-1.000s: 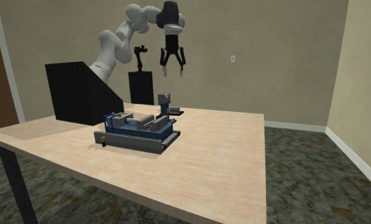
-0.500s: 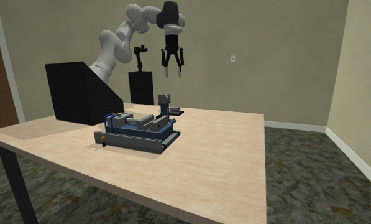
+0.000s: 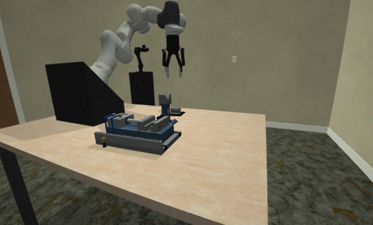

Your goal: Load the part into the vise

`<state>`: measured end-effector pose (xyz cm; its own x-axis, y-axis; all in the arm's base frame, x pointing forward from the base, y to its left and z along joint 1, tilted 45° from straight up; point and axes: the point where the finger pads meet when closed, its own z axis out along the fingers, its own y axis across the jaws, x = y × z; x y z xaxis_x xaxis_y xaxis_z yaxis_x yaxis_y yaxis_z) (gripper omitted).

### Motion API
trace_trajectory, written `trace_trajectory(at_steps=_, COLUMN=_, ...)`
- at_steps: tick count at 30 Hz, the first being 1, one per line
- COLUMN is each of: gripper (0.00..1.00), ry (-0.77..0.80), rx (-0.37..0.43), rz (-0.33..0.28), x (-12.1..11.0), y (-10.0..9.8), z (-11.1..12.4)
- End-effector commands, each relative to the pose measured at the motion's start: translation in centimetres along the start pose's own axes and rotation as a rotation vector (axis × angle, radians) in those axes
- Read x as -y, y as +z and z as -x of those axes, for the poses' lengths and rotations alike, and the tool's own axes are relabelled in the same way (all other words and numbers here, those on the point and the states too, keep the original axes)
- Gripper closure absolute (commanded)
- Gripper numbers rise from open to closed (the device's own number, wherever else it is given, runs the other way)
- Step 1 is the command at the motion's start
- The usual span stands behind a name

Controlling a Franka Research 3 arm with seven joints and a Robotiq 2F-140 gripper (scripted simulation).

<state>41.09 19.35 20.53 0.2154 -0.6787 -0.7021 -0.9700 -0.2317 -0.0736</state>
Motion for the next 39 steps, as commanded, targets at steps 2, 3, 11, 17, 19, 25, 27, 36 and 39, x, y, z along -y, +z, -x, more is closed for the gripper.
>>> trace_trajectory(at_steps=2, gripper=0.49, ry=-0.002, rx=0.001, rz=-0.004, x=0.1, y=0.0, z=0.0)
trace_trajectory(at_steps=3, gripper=0.49, ry=-0.002, rx=0.001, rz=-0.004, x=0.1, y=0.0, z=0.0)
trace_trajectory(at_steps=11, gripper=0.49, ry=-0.002, rx=0.001, rz=-0.003, x=0.1, y=0.1, z=0.0)
trace_trajectory(at_steps=17, gripper=0.49, ry=-0.002, rx=0.001, rz=-0.002, x=0.1, y=0.2, z=0.0)
trace_trajectory(at_steps=19, gripper=0.49, ry=-0.002, rx=0.002, rz=-0.001, x=0.1, y=0.3, z=0.0)
trace_trajectory(at_steps=25, gripper=0.49, ry=-0.002, rx=0.002, rz=0.0, x=0.1, y=0.8, z=0.0)
trace_trajectory(at_steps=27, gripper=0.49, ry=-0.002, rx=0.002, rz=0.0, x=0.1, y=1.0, z=0.0)
trace_trajectory(at_steps=36, gripper=0.49, ry=-0.002, rx=0.002, rz=0.0, x=0.1, y=2.0, z=0.0)
trace_trajectory(at_steps=39, gripper=0.49, ry=-0.002, rx=0.002, rz=0.0, x=0.1, y=2.5, z=0.0)
